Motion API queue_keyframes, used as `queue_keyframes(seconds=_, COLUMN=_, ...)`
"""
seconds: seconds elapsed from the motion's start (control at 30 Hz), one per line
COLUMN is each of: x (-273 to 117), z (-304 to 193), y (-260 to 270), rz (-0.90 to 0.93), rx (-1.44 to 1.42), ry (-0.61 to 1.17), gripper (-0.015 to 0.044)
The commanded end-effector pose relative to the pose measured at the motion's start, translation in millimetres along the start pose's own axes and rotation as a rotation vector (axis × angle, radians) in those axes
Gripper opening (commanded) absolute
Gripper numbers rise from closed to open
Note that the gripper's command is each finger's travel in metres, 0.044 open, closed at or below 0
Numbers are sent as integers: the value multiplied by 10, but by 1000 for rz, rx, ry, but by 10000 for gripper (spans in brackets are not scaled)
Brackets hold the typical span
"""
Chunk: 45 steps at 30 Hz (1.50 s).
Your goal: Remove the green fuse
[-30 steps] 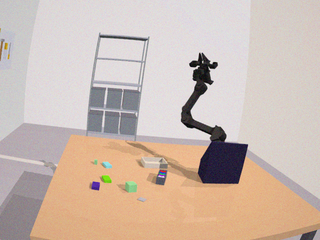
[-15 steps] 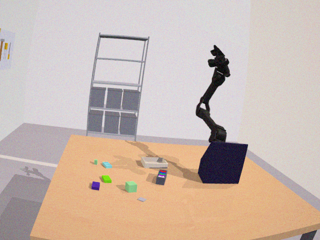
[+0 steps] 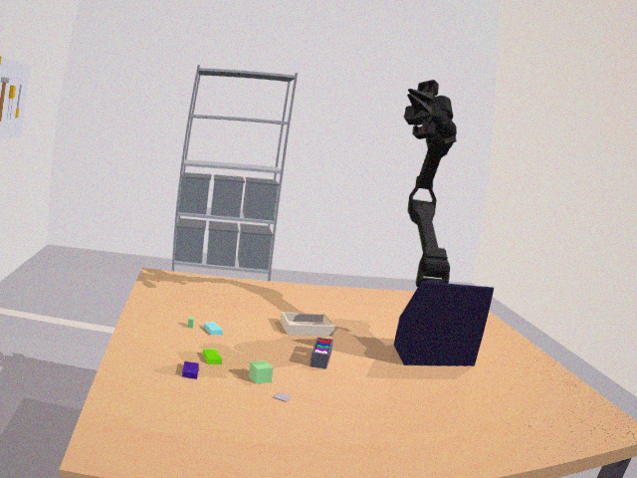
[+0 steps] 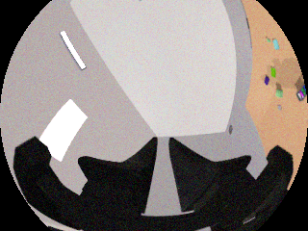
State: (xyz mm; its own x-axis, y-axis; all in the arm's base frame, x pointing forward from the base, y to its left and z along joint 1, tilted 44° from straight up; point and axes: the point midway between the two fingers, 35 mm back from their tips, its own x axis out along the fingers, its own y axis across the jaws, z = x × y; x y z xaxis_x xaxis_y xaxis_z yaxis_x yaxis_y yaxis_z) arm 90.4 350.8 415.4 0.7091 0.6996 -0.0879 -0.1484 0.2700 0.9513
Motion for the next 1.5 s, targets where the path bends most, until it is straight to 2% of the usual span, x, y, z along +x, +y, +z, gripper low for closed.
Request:
queue_keyframes(seconds=0.0, x=316, z=11, y=-385, rz=-111, rx=-137, ry=-38, gripper=70)
queue_keyframes(seconds=0.37, x=1121, z=445, y=-1736, rz=-521, rx=-440, ry=-152, gripper=70)
queue_keyframes(seconds=0.73, x=1301, z=967, y=-3257, rz=-991, rx=-720, ry=-59, gripper=70)
queue_keyframes(seconds=1.0, x=917, z=1499, y=-4531, rz=-1434, rx=-796, ry=86, gripper=70)
queue_keyframes(seconds=1.3, x=-45, z=1863, y=-5669, rz=-1900, rx=-727, ry=392, gripper=70)
queue_keyframes(seconds=1.37, x=-208, z=1882, y=-5791, rz=-1957, rx=-703, ry=447, gripper=70)
queue_keyframes(seconds=1.47, x=-211, z=1873, y=-5816, rz=-1964, rx=-700, ry=454, gripper=70)
